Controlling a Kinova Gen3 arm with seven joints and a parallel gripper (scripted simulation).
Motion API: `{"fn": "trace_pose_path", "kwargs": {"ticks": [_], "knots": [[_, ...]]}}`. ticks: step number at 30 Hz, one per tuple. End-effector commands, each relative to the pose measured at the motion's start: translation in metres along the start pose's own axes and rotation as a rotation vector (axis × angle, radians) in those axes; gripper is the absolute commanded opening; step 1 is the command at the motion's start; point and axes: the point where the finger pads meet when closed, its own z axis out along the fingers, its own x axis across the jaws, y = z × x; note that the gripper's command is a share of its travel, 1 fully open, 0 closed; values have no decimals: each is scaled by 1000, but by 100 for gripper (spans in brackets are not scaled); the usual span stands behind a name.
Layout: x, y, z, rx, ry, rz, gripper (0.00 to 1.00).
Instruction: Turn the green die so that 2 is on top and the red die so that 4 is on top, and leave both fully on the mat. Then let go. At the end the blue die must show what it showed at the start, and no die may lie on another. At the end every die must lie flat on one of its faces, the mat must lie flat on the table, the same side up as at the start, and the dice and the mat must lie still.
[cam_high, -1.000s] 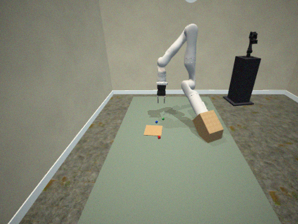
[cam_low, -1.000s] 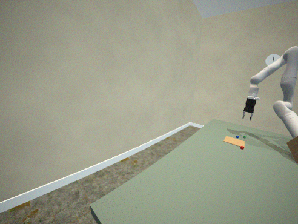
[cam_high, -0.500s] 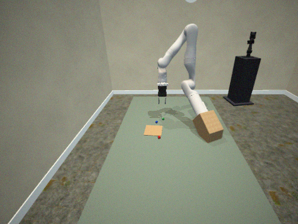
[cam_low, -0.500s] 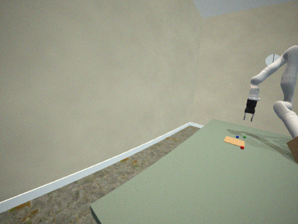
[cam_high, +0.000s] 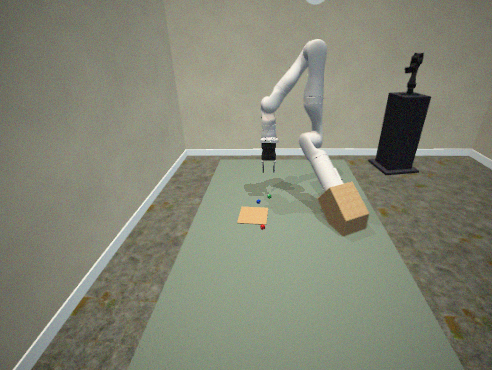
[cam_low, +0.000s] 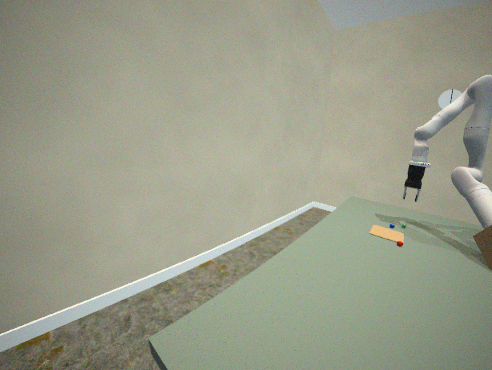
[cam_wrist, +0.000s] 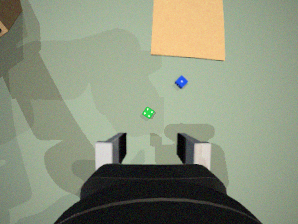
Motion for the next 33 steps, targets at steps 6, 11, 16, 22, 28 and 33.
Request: {"fn": "trace_pose_path", "kwargs": {"ticks": [6,11,16,22,28,33], "knots": [[-1,0,0,-3,-1,1,100],[-1,0,1,-3,-2,1,100],[-1,0,1,-3,-2,1,100],[-1,0,1,-3,-2,1,100],[-1,0,3,-3,-2,1,100],[-1,0,9,-3,-2,1,100]]}}
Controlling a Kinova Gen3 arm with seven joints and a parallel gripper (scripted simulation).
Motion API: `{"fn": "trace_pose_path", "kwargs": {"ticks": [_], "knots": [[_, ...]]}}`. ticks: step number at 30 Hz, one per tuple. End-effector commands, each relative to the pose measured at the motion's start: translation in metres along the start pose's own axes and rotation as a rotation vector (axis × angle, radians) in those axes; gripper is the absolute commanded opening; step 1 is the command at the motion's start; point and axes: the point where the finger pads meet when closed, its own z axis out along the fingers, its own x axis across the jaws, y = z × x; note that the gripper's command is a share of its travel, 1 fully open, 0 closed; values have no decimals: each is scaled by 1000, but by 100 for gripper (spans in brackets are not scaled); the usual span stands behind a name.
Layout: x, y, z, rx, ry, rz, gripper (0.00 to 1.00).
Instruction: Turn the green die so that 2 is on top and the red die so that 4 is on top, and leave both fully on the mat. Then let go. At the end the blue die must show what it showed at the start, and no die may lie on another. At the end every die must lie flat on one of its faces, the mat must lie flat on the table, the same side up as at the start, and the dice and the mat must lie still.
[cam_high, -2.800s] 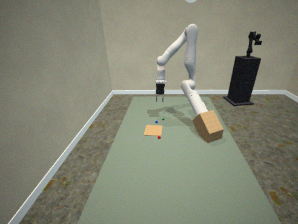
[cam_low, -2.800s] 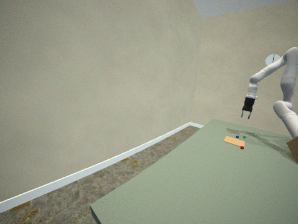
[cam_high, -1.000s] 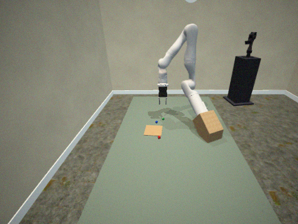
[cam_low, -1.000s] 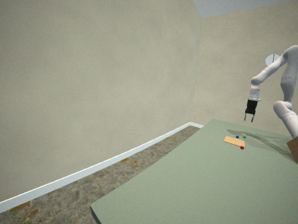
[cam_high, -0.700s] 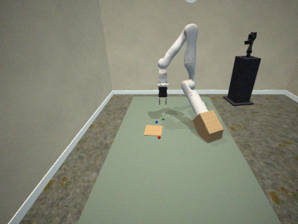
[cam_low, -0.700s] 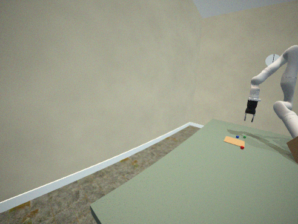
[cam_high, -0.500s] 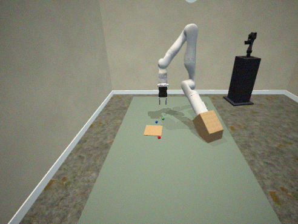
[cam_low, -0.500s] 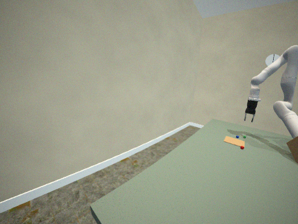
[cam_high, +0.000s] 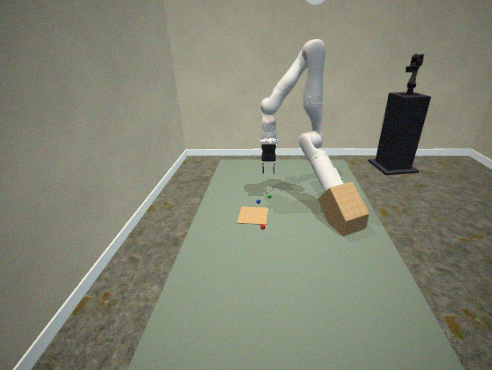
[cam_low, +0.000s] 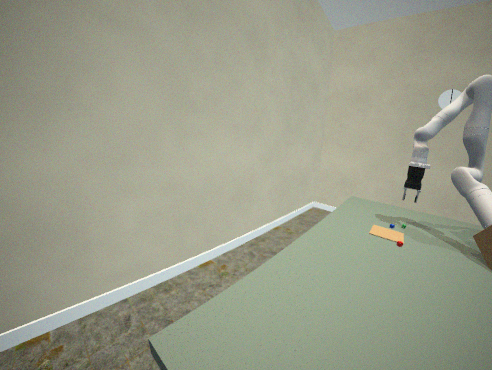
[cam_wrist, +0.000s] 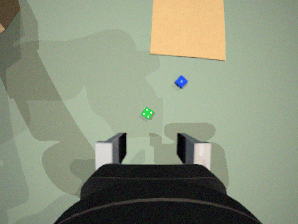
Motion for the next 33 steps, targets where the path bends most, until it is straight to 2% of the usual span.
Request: {"fn": "trace_pose_path", "kwargs": {"ticks": [1,8,33], "knots": [[-2,1,5,-1,-7,3,100],[-2,1,16,-1,-7,3,100],[-2,1,87,-1,-7,3,100]]}}
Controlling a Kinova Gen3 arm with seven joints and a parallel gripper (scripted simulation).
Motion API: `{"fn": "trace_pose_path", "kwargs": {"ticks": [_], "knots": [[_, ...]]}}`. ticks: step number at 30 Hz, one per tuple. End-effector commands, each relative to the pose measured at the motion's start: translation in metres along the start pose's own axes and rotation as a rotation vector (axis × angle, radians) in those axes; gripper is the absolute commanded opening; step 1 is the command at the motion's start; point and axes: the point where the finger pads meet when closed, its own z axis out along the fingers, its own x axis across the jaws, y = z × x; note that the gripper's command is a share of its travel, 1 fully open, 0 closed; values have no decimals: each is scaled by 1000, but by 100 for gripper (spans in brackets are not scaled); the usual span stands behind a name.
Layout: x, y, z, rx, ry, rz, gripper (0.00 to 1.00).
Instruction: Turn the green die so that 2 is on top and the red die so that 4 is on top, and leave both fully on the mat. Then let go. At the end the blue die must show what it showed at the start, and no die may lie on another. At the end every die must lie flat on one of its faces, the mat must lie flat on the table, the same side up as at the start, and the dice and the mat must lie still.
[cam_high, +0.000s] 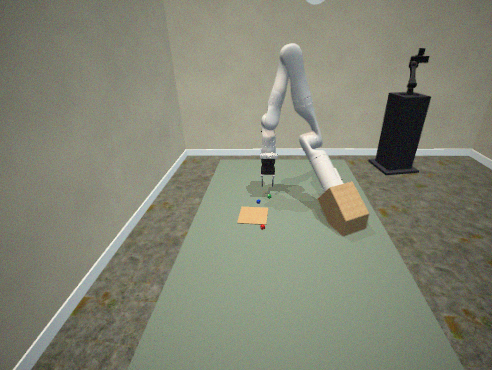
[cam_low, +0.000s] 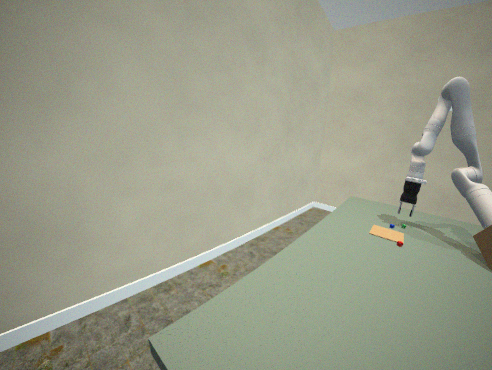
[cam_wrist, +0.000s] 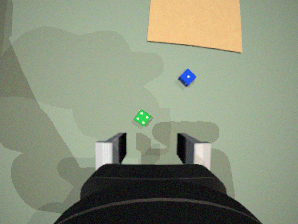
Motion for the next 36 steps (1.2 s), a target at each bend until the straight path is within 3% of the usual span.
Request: {"fn": "trace_pose_path", "kwargs": {"ticks": [1,15,36], "knots": [[-7,7,14,-12,-28,19,100],[-7,7,32,-10,-42,23,100],[-7,7,34,-9,-45,23,100]]}}
